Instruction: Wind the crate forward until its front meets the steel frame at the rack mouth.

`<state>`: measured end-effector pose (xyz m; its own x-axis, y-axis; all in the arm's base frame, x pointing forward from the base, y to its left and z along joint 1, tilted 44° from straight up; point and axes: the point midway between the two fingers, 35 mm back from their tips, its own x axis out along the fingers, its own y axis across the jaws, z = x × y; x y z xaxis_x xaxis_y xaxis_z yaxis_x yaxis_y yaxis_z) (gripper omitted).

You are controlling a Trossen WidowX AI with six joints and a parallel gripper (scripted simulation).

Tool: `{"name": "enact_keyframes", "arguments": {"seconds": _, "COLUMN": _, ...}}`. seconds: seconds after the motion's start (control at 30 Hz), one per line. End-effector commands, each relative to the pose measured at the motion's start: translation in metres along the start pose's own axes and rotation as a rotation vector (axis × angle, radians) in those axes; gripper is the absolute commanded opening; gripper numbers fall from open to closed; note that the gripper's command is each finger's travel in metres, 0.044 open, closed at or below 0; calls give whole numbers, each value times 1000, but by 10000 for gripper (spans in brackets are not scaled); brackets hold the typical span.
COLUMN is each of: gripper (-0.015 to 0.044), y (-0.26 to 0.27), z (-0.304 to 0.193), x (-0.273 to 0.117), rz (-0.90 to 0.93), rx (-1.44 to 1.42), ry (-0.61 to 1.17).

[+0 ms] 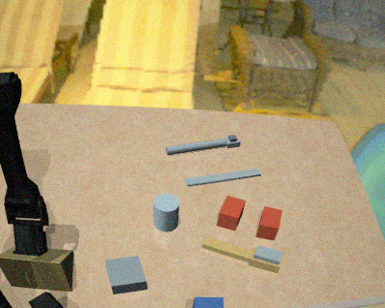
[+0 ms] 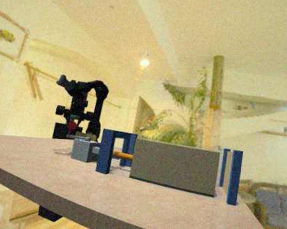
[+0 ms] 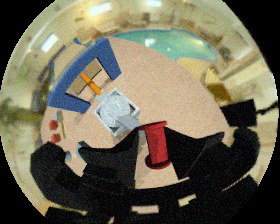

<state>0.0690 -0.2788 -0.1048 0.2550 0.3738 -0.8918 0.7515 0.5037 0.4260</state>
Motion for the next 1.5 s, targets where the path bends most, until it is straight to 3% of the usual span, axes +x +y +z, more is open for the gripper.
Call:
{"name": "enact_keyframes", "arguments": {"seconds": 0.0, "gripper": 0, "y": -5, "z": -1, "x": -2, "rz": -15, "rx": 8, "ry": 1}}
{"name": "enact_keyframes", "arguments": {"seconds": 1.1, "gripper": 0, "y": -5, "z": -1, "x": -2, "rz": -15, "rx": 8, "ry": 1}}
{"name": "enact_keyframes", "arguments": {"seconds": 1.3, "gripper": 158, "y": 6, "z": 4, "x": -8, "rz": 4, "rx": 5, "ry": 97}}
{"name": "enact_keyframes", "arguments": {"seconds": 1.47, "gripper": 125, "y": 21, "z": 9, "x": -29, "rz": 2, "rx": 10, "ry": 292}}
